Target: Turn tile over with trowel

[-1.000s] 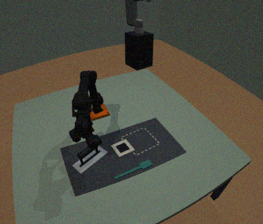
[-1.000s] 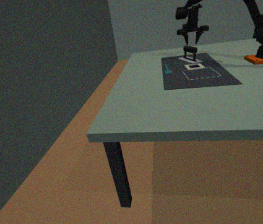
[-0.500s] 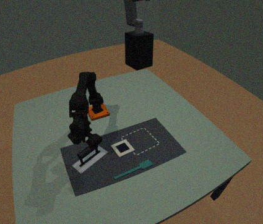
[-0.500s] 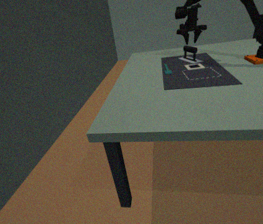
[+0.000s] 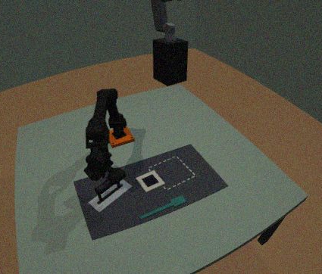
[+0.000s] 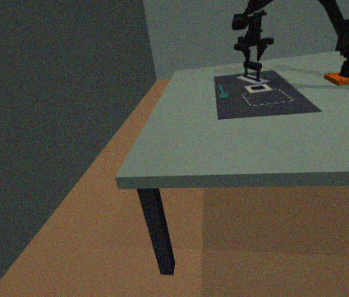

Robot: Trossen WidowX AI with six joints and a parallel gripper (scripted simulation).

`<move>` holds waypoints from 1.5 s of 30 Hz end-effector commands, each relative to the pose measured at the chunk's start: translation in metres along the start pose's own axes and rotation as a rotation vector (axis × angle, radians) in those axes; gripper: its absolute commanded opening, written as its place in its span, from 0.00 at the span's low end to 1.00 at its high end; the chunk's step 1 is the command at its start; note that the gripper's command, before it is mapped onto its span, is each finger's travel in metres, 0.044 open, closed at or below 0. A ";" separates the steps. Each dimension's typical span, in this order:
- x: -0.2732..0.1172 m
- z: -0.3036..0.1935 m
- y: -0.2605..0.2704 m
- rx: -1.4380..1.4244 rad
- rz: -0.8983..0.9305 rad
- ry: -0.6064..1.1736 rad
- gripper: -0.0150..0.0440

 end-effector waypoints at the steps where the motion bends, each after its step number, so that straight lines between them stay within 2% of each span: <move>1: 0.008 0.000 -0.001 -0.006 -0.003 -0.003 0.71; 12: 0.023 0.000 -0.001 -0.006 -0.003 -0.003 0.71; 17: 0.023 0.000 -0.001 -0.006 -0.003 -0.003 0.49; 18: 0.023 0.000 -0.001 -0.006 -0.003 -0.003 0.47; 40: 0.023 0.000 -0.001 -0.011 -0.003 -0.003 0.47; 45: 0.023 0.000 -0.001 -0.137 -0.004 -0.003 0.47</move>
Point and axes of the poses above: the point midway between the two fingers, 35 mm back from their tips, its own x axis out along the fingers, its own y axis across the jaws, z = x × y, the point moved 2 cm from there along -x, back along the fingers, and after that the axes turned 5 degrees about x, right-handed, at the moved point
